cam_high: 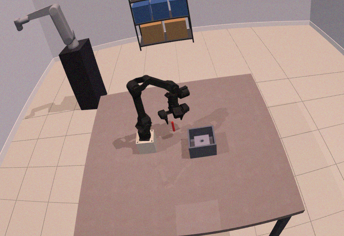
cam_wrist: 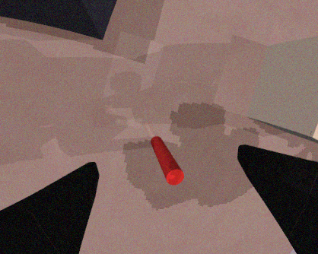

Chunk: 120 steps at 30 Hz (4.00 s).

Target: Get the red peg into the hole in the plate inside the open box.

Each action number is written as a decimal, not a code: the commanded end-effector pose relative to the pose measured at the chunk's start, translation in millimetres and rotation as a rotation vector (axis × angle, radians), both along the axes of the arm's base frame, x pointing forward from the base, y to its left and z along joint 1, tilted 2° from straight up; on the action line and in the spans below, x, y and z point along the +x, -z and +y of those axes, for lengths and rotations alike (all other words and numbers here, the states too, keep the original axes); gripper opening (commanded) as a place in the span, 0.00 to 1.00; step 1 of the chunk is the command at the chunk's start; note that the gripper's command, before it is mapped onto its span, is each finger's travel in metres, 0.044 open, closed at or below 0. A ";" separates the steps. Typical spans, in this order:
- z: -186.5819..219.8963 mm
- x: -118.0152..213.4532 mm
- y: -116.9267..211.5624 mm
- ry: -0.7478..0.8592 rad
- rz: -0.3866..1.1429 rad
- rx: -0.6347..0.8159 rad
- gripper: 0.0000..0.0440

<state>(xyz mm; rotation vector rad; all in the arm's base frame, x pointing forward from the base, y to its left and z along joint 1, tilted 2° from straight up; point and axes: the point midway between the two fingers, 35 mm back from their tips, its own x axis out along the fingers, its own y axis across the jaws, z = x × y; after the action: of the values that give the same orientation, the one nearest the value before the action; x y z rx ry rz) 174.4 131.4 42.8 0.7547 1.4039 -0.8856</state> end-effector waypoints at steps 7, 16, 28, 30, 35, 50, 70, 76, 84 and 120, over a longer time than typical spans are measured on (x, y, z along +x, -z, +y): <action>5.7 -1.6 46.0 0.017 -0.037 0.016 0.99; 8.0 -9.1 71.0 0.033 -0.042 0.032 0.81; 12.1 -12.7 75.4 0.029 0.026 0.077 0.12; 12.5 -11.4 74.3 0.027 0.037 0.087 0.01; 11.5 -2.9 63.5 -0.007 -0.006 0.080 0.00; 2.5 25.8 11.9 -0.129 -0.137 0.037 0.00; -34.3 88.4 -53.0 -0.156 -0.264 -0.019 0.00; -54.5 105.3 -56.5 -0.122 -0.276 -0.030 0.00; -80.8 125.6 -56.4 -0.074 -0.291 -0.041 0.00; -145.0 168.4 12.0 -0.007 -0.184 -0.018 0.36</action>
<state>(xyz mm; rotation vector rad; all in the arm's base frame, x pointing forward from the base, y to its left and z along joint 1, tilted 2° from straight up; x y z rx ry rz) 340.4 -12.3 36.1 0.8123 1.2127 -0.8072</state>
